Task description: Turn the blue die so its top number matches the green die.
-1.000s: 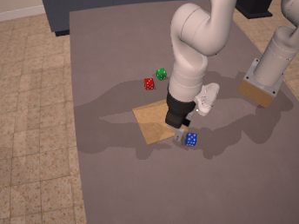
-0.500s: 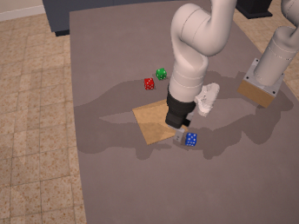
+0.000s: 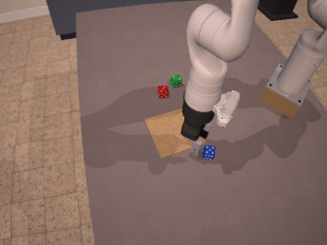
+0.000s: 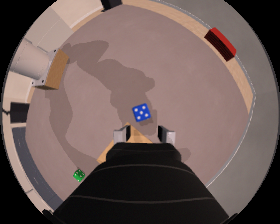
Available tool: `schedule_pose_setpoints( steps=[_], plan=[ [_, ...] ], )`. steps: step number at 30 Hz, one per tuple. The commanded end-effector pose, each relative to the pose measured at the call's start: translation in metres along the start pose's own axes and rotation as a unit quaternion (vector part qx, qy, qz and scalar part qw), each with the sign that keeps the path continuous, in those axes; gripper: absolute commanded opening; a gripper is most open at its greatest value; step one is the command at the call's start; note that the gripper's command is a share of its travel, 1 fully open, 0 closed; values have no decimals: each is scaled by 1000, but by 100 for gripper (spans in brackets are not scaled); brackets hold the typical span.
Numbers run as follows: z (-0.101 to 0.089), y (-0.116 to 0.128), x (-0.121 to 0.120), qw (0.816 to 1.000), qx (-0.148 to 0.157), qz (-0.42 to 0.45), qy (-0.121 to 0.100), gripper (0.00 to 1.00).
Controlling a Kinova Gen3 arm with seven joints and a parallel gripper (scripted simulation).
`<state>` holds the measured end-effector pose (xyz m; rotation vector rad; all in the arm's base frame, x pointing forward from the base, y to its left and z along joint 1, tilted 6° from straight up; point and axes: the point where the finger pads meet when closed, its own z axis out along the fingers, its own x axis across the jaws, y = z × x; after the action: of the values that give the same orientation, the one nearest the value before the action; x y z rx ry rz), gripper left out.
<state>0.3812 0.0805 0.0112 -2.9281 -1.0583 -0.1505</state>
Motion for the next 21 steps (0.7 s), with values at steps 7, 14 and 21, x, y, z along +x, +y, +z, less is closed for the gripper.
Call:
schedule_pose_setpoints(
  steps=[7,14,21],
  plan=[
    [-1,1,3,1000,-2,5,4,100],
    [-9,0,3,1000,-2,5,4,100],
    [-41,0,2,1000,-2,5,4,100]
  ],
)
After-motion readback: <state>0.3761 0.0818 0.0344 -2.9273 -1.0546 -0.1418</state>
